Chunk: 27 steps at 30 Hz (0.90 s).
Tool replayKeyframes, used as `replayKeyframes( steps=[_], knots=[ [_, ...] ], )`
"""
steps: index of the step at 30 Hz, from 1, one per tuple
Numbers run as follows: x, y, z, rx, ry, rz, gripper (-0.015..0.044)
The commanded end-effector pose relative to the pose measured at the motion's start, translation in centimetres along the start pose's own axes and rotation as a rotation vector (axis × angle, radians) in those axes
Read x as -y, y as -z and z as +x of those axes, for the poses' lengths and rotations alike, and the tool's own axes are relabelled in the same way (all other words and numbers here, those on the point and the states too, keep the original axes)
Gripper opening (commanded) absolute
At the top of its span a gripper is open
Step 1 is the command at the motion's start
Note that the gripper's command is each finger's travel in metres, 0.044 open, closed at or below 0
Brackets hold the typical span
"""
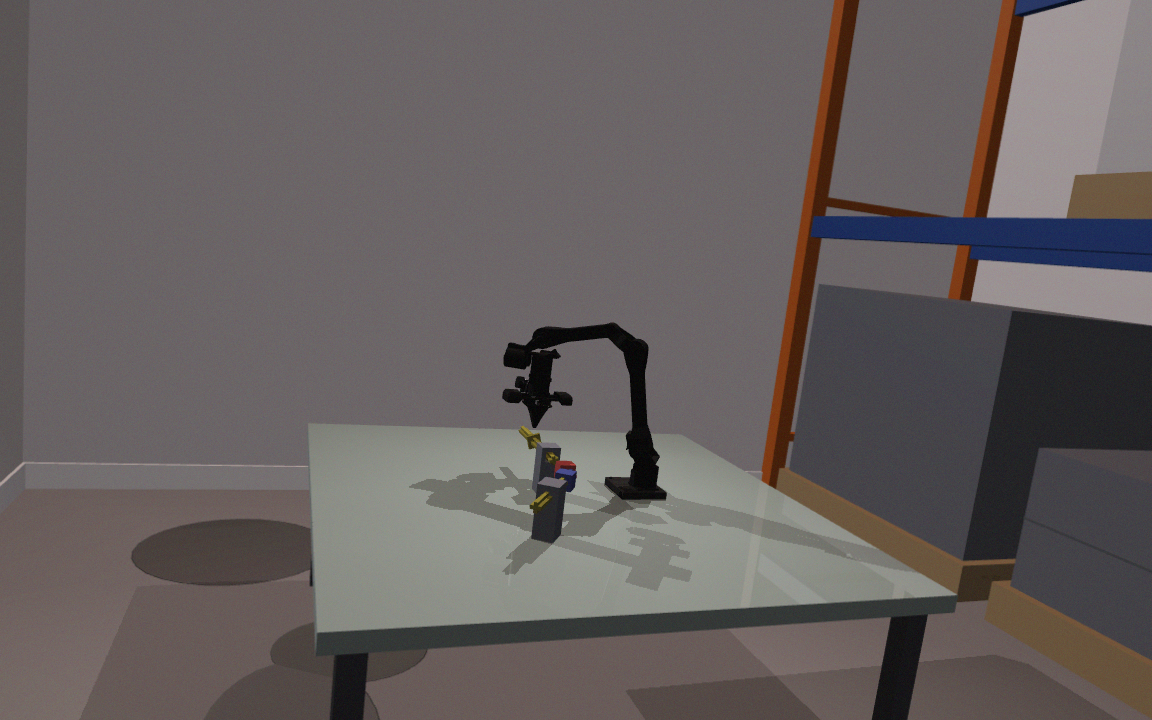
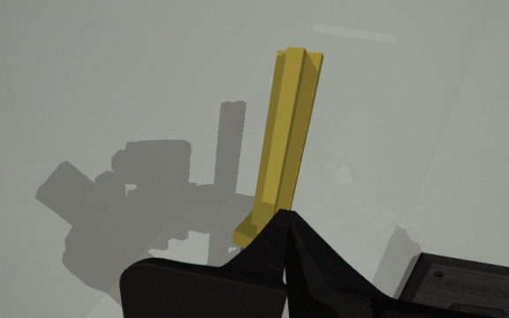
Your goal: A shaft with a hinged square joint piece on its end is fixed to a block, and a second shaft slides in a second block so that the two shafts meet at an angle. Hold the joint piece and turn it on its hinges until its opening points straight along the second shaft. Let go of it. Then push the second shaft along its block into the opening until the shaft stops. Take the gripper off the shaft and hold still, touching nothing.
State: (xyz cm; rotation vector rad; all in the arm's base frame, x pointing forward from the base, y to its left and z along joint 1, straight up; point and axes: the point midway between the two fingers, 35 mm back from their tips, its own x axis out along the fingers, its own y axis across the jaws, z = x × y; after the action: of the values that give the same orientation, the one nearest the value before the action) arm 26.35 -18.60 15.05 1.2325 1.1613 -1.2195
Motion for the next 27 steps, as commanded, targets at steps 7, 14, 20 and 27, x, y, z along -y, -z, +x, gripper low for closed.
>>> replayKeyframes(
  steps=[7,14,20,27],
  knots=[
    [0.2,0.0,1.7,-0.004,0.009,0.008,0.0],
    [0.2,0.0,2.7,-0.004,0.009,0.009,0.0],
    [0.3,0.1,2.8,0.004,-0.001,0.003,0.0],
    [0.3,0.1,2.8,0.014,-0.013,0.002,0.0]
  ],
)
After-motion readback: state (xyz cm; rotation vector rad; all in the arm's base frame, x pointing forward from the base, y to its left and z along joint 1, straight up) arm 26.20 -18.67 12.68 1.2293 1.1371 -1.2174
